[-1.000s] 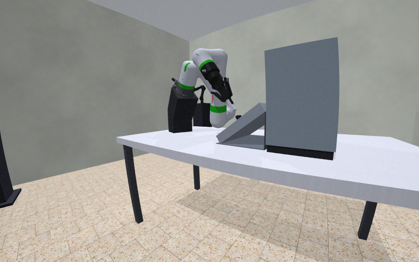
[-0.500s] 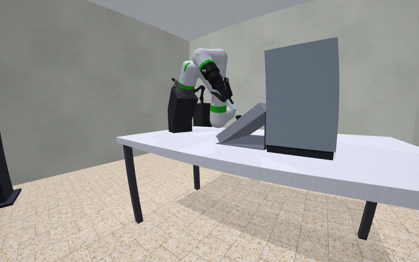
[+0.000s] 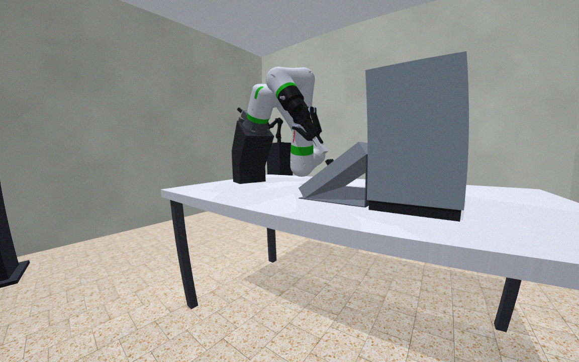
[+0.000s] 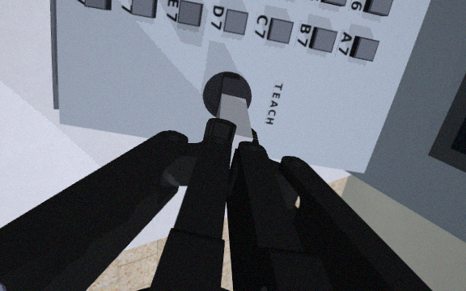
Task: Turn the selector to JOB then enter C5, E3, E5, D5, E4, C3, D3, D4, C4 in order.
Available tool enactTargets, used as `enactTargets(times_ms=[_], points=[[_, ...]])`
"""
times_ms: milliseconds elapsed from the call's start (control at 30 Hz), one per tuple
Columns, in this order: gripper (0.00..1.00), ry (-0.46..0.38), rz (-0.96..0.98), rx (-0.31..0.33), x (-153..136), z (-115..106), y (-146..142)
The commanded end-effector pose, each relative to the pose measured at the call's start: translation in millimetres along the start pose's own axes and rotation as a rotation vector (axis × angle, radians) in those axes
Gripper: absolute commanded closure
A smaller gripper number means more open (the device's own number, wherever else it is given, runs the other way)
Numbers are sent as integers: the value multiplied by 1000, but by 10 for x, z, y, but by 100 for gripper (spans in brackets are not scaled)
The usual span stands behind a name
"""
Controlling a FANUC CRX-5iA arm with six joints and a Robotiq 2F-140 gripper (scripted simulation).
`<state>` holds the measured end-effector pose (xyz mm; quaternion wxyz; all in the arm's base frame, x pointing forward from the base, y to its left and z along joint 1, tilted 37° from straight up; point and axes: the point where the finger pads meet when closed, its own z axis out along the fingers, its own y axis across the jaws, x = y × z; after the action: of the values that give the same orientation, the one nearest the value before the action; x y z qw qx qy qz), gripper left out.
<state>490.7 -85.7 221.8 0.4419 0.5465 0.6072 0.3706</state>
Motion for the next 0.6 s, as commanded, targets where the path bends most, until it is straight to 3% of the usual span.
enactTargets(times_ms=[0, 467, 567], points=[[100, -1, -1, 0, 36, 4, 16], [100, -1, -56, 0, 1212, 178, 529], [100, -1, -58, 0, 1259, 184, 549]])
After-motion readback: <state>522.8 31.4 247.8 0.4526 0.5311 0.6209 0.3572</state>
